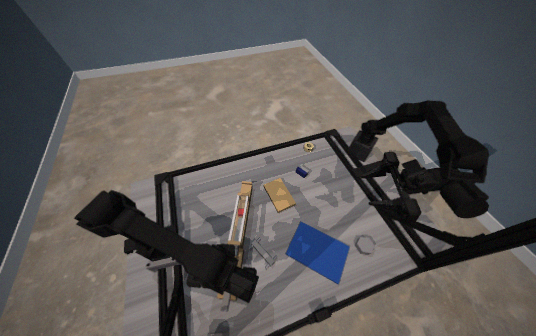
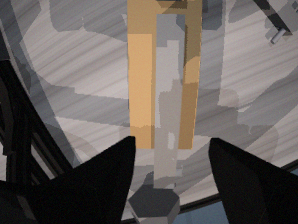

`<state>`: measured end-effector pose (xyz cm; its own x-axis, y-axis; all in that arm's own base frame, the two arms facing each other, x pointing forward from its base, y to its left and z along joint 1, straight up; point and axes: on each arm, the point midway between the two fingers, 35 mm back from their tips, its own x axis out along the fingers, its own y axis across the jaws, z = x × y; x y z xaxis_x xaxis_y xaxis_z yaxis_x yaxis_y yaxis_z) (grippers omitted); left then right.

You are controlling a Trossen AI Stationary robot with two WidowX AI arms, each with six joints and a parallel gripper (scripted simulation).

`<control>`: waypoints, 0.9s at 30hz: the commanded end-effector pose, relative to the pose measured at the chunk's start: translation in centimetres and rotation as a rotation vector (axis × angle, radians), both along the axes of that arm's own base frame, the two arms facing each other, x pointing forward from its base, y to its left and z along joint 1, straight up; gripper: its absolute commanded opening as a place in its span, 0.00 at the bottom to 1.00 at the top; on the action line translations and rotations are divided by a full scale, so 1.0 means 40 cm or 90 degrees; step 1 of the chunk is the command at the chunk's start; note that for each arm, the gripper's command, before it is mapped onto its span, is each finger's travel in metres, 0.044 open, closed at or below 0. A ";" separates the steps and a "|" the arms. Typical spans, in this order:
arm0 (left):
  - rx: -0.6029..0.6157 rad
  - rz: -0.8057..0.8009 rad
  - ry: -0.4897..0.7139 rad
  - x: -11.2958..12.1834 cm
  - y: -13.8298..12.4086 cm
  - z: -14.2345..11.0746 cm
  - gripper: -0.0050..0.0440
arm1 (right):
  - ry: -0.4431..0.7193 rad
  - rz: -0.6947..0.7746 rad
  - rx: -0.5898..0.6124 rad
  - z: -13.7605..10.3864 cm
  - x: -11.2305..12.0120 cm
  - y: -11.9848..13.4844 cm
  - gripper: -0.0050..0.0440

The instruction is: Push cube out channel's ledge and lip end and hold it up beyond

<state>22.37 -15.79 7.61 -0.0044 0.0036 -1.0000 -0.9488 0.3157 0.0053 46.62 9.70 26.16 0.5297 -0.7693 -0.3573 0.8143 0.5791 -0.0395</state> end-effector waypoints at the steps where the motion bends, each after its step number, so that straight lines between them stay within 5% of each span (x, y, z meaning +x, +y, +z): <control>1: -0.002 0.002 -0.003 -0.005 0.001 0.051 0.51 | -0.002 -0.001 -0.002 0.002 0.000 -0.001 0.92; 13: -0.002 -0.001 -0.003 -0.004 0.000 0.049 0.51 | -0.002 -0.001 -0.002 0.002 0.000 -0.001 0.92; 19: -0.002 0.001 -0.003 -0.051 -0.151 0.039 0.51 | -0.002 -0.001 -0.002 0.002 0.000 -0.001 0.92; 27: -0.002 0.002 -0.003 -0.057 -0.164 0.012 0.51 | -0.002 -0.001 -0.002 0.002 0.000 -0.001 0.92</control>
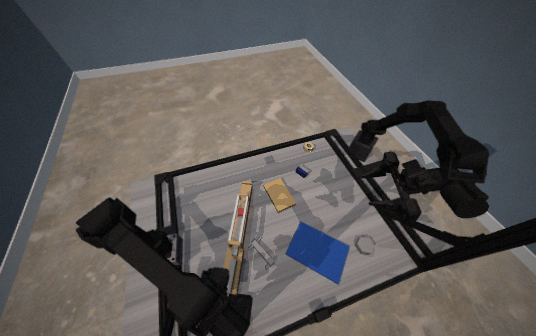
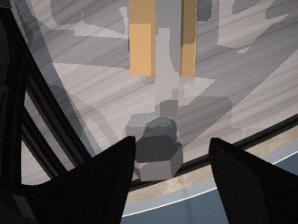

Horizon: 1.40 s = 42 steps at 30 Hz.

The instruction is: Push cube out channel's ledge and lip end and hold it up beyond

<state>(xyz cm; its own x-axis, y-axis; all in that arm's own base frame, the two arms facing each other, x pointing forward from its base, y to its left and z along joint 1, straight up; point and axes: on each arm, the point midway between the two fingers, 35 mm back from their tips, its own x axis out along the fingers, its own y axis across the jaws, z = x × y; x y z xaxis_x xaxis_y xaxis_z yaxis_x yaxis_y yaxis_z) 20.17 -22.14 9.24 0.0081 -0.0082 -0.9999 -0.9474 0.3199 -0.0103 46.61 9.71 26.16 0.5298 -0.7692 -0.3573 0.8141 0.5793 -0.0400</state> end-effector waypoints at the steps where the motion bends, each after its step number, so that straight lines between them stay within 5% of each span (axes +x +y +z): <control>1: 0.005 0.004 0.005 -0.002 -0.005 -0.037 0.51 | -0.002 -0.001 -0.002 0.002 0.000 -0.001 0.92; 42: 0.005 0.004 0.005 0.000 -0.007 -0.164 0.51 | -0.002 -0.001 -0.002 0.002 0.000 -0.001 0.92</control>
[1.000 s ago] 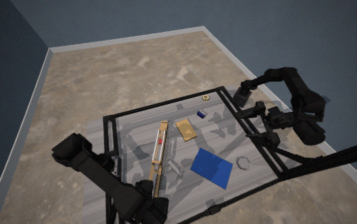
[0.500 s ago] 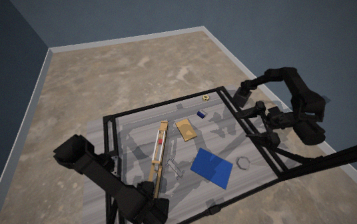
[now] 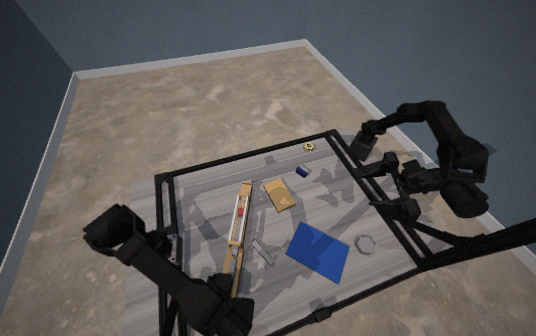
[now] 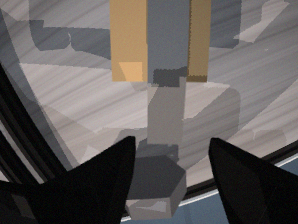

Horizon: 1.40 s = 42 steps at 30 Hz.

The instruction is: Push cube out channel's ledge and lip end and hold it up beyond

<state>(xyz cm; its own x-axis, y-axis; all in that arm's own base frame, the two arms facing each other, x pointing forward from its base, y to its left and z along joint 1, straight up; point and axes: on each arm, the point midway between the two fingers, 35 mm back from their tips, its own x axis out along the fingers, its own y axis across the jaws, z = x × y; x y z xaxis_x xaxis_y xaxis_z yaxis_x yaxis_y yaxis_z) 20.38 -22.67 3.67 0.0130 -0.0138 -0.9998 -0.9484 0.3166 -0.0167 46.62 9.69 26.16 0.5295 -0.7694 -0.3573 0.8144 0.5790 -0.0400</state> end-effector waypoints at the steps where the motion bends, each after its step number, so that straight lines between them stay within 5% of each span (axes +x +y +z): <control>1: 0.009 0.002 0.008 -0.005 0.006 -0.029 0.51 | -0.002 -0.001 -0.002 0.002 0.000 0.000 0.92; 17: 0.009 0.002 0.008 -0.007 0.008 -0.051 0.51 | -0.002 -0.001 -0.002 0.002 0.000 0.000 0.92; 35: 0.005 0.001 0.004 -0.004 0.005 -0.043 0.22 | -0.002 -0.001 -0.002 0.002 0.000 0.000 0.92; 42: 0.005 0.001 0.004 -0.004 0.005 -0.043 0.21 | -0.002 -0.001 -0.002 0.002 0.000 0.000 0.92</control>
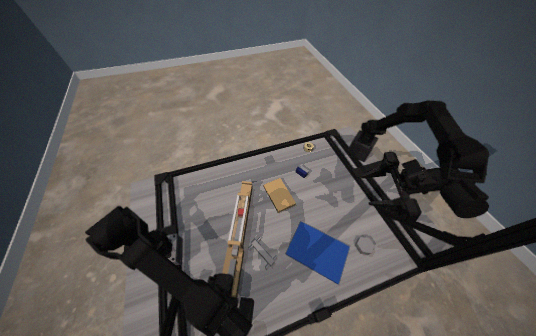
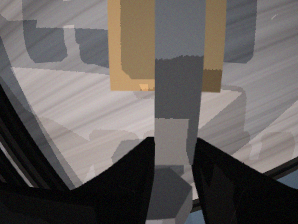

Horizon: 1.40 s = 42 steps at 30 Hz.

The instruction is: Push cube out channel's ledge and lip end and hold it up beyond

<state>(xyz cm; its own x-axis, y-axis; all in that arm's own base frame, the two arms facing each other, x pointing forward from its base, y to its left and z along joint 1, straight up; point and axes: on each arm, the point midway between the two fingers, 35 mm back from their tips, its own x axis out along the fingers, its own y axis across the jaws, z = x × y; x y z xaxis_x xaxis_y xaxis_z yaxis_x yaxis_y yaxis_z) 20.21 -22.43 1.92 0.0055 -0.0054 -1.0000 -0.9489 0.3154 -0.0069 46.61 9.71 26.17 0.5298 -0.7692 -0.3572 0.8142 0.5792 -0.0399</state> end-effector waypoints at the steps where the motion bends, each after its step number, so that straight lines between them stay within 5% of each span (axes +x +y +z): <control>1: -0.001 0.000 -0.001 0.001 -0.001 0.001 0.21 | -0.002 -0.001 -0.002 0.002 0.000 -0.001 0.92; 42: 0.003 0.004 0.003 0.029 0.122 0.001 0.18 | -0.002 -0.001 -0.002 0.002 0.000 -0.001 0.92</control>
